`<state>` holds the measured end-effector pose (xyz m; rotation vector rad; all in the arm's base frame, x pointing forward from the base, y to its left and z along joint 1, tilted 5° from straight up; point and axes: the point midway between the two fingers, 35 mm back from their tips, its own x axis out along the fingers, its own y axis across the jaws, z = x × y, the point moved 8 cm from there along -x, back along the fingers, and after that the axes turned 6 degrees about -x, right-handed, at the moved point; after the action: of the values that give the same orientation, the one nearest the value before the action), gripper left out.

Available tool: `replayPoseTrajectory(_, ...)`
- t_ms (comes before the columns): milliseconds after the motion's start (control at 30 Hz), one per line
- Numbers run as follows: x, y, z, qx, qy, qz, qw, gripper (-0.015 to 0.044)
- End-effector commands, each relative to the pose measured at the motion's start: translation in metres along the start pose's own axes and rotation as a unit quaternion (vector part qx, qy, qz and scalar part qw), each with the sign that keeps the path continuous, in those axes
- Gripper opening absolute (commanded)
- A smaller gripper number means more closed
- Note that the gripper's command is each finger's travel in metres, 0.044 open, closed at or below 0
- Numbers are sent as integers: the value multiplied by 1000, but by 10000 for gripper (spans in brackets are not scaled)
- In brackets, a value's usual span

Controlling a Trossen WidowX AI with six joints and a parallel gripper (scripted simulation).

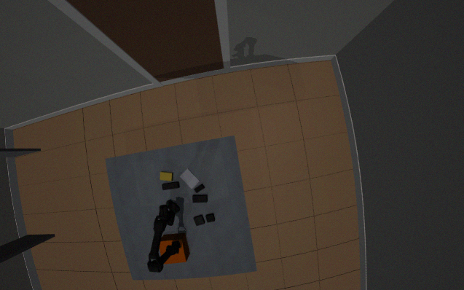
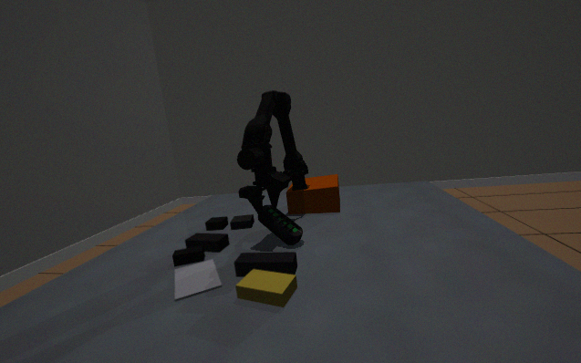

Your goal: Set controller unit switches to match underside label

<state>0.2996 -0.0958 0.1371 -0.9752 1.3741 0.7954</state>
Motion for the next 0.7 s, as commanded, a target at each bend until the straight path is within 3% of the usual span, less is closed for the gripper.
replayPoseTrajectory(0,-4,-1,6,-2,2,-2,1000,336)
replayPoseTrajectory(667,-13,-3,24,-1,24,1,1000,336)
